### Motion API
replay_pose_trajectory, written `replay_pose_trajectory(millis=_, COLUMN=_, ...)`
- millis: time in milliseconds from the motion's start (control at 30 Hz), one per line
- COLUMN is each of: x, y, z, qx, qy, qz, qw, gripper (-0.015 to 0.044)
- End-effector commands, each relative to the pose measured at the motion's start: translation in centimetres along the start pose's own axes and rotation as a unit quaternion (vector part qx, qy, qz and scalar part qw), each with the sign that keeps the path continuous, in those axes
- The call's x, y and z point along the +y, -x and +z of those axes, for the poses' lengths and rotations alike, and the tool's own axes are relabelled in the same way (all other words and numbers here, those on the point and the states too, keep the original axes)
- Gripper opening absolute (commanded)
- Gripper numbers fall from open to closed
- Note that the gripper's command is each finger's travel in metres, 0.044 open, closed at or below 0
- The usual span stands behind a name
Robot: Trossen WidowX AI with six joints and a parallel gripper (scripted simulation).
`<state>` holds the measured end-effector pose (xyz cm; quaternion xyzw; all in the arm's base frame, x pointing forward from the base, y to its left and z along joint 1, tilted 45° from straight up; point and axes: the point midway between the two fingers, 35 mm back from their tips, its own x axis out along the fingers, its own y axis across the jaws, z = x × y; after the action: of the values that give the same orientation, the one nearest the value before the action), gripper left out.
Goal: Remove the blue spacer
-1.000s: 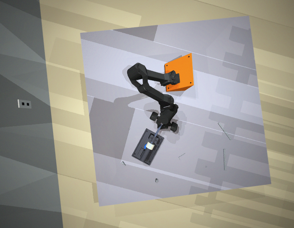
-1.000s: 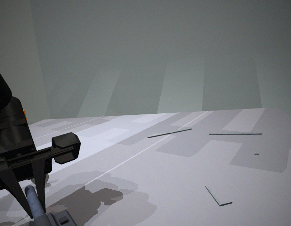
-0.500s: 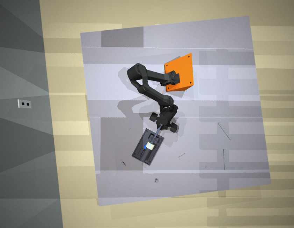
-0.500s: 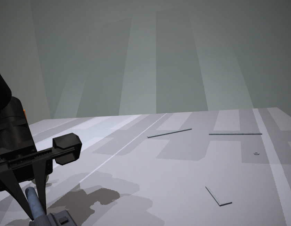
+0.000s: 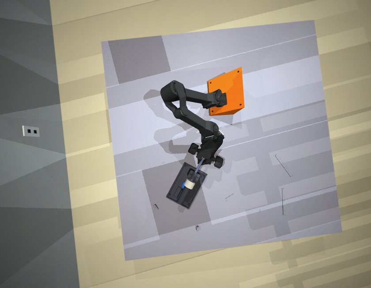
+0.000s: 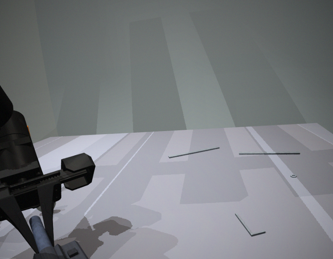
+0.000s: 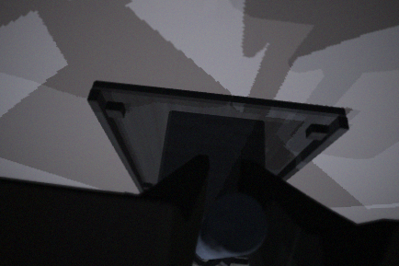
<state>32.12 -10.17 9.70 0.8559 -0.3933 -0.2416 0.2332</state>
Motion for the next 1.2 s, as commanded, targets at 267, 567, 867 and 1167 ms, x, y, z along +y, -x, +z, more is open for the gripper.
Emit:
replay_pose_trajectory(millis=267, x=0.05, y=-0.4, z=-0.47, qx=0.001, qy=0.001, qz=0.001, qw=1.0, gripper=0.0)
replay_pose_trajectory(millis=567, x=0.06, y=-0.63, z=-0.71, qx=0.001, qy=0.0, qz=0.001, qw=1.0, gripper=0.0)
replay_pose_trajectory(millis=867, x=0.06, y=-0.86, z=-0.94, qx=0.001, qy=0.0, qz=0.001, qw=1.0, gripper=0.0)
replay_pose_trajectory(millis=1167, x=0.06, y=-1.09, z=-1.18, qx=0.001, qy=0.0, qz=0.001, qw=1.0, gripper=0.0)
